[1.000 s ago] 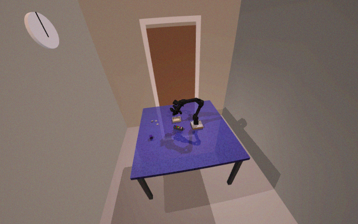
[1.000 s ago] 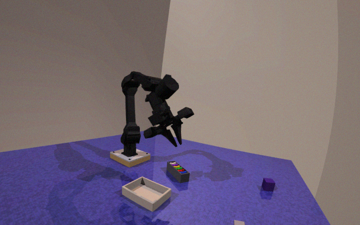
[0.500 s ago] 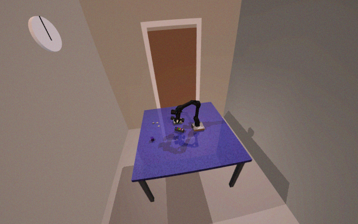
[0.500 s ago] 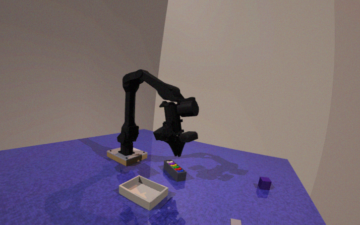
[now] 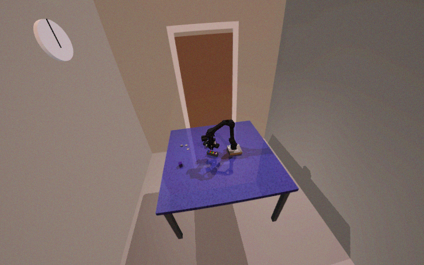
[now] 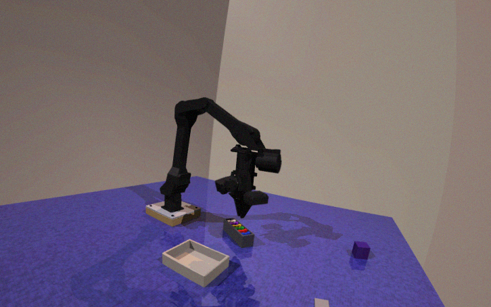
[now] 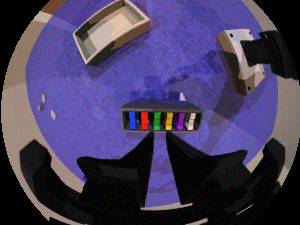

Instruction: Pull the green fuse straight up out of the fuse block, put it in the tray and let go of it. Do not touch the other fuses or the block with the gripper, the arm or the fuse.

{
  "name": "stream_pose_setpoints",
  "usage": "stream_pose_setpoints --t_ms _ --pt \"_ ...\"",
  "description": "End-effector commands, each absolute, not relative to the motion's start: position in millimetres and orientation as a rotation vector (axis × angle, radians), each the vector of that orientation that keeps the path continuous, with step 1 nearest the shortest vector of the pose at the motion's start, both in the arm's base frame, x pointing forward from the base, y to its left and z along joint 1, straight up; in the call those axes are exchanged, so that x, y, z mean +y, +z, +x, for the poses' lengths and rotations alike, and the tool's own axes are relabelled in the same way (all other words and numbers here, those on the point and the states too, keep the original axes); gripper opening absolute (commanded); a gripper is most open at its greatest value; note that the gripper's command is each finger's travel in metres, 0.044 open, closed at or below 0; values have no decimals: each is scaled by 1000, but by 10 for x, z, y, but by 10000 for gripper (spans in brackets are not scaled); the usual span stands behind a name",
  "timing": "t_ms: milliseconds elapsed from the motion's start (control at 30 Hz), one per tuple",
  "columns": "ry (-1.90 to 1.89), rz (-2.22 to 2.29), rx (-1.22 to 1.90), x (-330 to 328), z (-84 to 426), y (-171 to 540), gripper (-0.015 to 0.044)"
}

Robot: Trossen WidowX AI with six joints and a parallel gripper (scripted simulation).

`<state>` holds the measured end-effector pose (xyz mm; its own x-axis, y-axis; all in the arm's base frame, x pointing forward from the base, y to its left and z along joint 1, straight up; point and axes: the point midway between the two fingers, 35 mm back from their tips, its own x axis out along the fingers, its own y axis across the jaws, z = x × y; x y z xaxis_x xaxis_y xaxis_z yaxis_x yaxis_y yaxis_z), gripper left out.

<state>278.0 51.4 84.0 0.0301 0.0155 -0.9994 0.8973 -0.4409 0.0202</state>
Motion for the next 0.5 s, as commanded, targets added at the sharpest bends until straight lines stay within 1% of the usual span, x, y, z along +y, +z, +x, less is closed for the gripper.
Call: stream_pose_setpoints --t_ms 0,467 --pt "-1521 1564 944 516 2783 819 72" --pt "-1521 1564 944 512 2797 684 72"
